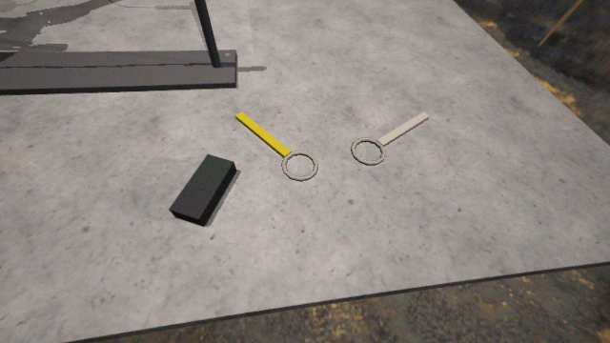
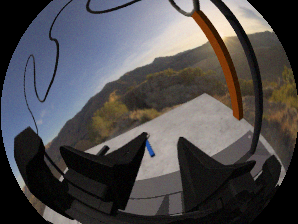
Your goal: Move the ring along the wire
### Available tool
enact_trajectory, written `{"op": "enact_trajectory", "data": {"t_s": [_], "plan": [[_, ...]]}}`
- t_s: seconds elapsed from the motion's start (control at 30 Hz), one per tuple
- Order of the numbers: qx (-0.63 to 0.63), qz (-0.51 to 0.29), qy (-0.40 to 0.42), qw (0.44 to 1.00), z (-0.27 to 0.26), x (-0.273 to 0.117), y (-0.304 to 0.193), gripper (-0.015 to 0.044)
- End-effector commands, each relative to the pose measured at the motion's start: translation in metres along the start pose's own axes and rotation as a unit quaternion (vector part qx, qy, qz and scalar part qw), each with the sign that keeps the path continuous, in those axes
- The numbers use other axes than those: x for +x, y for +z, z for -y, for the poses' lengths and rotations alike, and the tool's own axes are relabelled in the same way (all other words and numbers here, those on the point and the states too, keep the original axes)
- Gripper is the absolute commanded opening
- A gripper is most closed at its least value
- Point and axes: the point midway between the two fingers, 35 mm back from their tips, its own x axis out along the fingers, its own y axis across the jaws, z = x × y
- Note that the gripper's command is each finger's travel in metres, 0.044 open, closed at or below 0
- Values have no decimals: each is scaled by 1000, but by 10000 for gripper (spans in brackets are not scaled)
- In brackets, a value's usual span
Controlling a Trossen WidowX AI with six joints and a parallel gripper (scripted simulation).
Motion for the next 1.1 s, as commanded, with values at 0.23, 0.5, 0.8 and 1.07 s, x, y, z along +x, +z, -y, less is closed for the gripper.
{"op": "enact_trajectory", "data": {"t_s": [0.23,0.5,0.8,1.07], "plan": [[-320,35,-9,947,102,-87,-2,160],[-325,35,-9,945,105,-90,0,160],[-324,37,-10,945,84,-55,33,160],[-324,38,-10,945,75,-44,44,160]]}}
